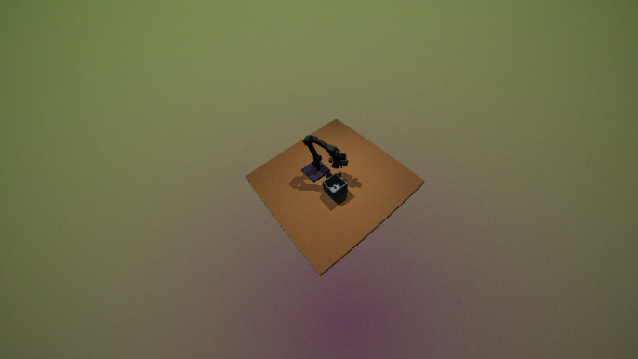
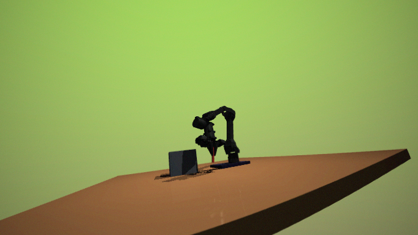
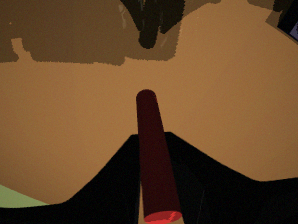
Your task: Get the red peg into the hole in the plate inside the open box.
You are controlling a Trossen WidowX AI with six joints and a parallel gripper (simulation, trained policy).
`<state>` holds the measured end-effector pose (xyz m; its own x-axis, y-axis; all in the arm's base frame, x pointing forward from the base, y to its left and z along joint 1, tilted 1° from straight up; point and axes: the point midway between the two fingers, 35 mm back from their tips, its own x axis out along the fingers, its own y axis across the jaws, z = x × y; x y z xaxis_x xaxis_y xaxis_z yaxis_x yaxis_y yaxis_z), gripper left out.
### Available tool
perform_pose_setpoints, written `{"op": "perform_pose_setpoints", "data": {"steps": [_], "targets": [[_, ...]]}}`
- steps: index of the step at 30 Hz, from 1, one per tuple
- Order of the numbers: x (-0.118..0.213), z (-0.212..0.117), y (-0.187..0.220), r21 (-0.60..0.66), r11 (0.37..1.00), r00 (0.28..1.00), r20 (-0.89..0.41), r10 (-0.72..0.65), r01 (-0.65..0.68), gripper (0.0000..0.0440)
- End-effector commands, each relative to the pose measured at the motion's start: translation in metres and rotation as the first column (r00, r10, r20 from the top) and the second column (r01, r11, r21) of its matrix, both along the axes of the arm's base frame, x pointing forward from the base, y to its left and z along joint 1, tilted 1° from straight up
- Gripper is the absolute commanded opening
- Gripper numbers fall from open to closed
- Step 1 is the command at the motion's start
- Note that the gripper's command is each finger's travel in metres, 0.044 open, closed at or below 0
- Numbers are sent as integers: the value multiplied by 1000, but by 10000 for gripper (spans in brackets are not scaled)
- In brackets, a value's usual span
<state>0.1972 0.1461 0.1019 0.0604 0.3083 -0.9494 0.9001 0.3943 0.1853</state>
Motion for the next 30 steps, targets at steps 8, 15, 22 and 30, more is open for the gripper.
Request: {"op": "perform_pose_setpoints", "data": {"steps": [8, 15, 22, 30], "targets": [[20, 56, -14, 30, 1000, 989, 147, -3, -1, 0], [35, 90, -38, 1, 999, 971, 237, -35, 36, 0], [46, 108, -68, -56, 994, 958, 277, -76, 95, 0], [55, 110, -101, -116, 980, 958, 257, -126, 160, 0]]}}
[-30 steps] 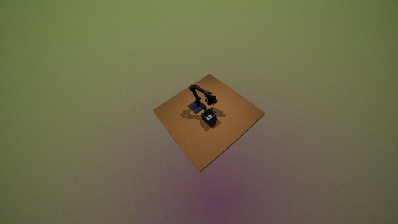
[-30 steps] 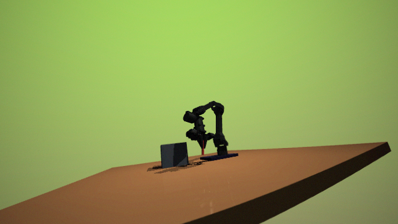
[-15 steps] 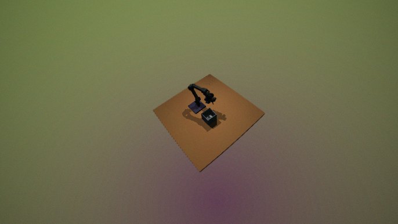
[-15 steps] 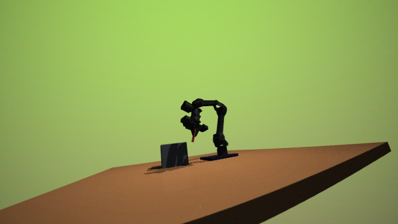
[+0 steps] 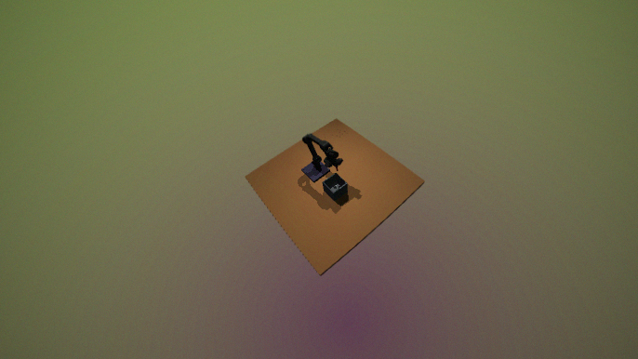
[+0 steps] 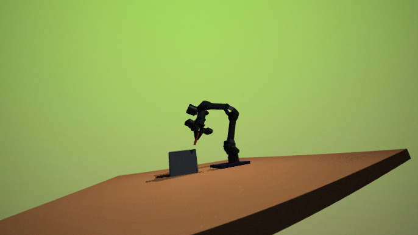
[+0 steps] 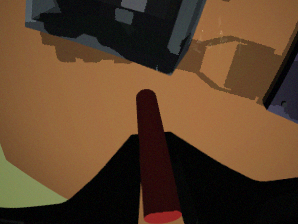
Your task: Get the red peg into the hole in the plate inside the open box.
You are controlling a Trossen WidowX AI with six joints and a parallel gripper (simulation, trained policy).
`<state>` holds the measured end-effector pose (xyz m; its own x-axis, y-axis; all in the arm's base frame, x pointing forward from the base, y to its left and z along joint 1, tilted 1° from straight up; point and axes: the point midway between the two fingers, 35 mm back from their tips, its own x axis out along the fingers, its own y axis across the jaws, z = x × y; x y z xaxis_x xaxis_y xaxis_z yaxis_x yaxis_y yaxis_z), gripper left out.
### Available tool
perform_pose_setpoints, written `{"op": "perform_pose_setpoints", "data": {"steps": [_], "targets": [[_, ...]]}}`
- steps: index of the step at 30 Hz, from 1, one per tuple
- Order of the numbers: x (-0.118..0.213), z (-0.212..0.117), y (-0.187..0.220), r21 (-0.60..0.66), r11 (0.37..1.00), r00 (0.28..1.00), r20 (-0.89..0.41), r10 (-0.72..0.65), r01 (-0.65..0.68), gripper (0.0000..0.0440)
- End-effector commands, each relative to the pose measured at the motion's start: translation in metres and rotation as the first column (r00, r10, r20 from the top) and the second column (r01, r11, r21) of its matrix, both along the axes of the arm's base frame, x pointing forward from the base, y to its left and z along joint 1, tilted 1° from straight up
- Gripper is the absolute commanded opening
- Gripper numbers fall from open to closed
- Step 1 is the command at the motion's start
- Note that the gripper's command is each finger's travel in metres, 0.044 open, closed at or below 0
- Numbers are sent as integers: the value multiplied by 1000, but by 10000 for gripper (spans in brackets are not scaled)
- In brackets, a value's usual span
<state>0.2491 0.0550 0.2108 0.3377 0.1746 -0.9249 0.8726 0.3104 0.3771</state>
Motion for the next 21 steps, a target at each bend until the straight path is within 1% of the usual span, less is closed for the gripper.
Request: {"op": "perform_pose_setpoints", "data": {"steps": [1, 11, 21], "targets": [[5, 1, -14, -24, 999, 1000, -13, -26, 26, 0], [18, -4, -46, -52, 995, 995, -61, -83, 79, 0], [33, -13, -70, -52, 994, 989, -104, -106, 101, 0]]}}
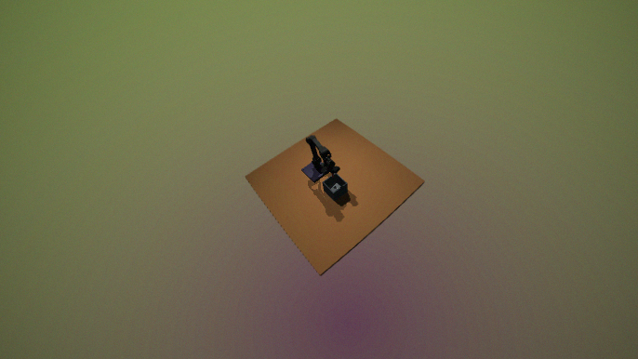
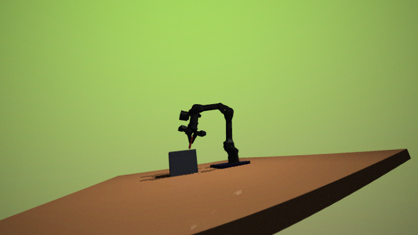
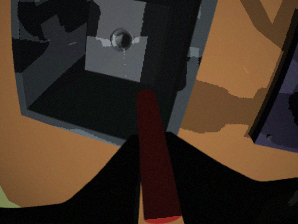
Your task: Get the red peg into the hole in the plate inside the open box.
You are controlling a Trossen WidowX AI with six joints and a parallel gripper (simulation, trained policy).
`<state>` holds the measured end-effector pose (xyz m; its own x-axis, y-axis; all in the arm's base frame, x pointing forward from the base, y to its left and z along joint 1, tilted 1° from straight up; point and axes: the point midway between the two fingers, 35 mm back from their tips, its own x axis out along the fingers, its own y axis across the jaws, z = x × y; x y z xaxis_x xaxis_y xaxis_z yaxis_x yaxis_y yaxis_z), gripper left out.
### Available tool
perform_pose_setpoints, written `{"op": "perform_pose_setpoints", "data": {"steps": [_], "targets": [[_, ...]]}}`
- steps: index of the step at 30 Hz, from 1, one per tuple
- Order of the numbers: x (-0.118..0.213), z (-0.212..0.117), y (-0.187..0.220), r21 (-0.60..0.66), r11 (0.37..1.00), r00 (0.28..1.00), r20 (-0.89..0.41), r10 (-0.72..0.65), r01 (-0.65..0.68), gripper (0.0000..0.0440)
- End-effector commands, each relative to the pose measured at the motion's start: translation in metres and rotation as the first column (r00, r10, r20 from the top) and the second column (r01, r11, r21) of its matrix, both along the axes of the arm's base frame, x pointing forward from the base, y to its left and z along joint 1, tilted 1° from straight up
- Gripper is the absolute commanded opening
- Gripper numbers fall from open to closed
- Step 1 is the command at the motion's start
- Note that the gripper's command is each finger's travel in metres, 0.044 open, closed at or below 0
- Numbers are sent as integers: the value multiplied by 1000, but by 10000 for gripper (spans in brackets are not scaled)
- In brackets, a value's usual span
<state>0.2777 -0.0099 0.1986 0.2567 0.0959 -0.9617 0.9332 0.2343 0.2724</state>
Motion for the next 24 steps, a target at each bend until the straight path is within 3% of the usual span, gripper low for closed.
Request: {"op": "perform_pose_setpoints", "data": {"steps": [1, 24], "targets": [[6, -2, -7, 6, 1000, 1000, -9, -3, 3, 0], [37, -59, -31, 53, 998, 996, -80, 45, -41, 0]]}}
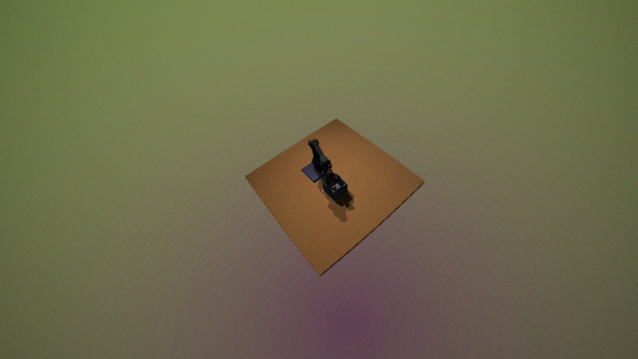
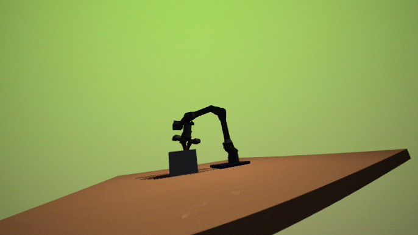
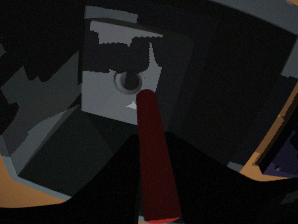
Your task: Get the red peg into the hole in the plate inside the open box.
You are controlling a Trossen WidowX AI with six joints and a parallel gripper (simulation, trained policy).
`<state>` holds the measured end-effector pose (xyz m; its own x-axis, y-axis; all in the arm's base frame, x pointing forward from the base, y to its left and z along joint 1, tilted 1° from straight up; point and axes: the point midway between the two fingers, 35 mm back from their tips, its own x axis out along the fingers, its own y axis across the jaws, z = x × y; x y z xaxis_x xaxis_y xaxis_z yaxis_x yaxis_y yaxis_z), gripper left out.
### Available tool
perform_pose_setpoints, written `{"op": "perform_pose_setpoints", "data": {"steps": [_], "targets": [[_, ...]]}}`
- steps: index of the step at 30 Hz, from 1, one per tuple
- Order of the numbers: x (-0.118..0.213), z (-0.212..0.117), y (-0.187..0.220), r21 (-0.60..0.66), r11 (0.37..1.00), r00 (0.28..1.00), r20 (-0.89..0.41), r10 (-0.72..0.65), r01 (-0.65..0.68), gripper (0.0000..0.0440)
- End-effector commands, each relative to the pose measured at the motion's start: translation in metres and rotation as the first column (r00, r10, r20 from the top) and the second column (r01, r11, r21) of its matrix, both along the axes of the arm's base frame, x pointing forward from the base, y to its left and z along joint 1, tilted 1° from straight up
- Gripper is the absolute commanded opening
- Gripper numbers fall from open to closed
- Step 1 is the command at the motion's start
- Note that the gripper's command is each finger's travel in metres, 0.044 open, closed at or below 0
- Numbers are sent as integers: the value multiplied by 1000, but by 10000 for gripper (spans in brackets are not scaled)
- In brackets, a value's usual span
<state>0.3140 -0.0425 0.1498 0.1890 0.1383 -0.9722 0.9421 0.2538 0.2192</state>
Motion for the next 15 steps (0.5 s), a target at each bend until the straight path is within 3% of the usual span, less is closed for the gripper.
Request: {"op": "perform_pose_setpoints", "data": {"steps": [1, 15], "targets": [[2, -13, 2, 18, 1000, 1000, -16, 17, -17, 0], [19, -47, 7, 40, 994, 994, -20, 105, -104, 0]]}}
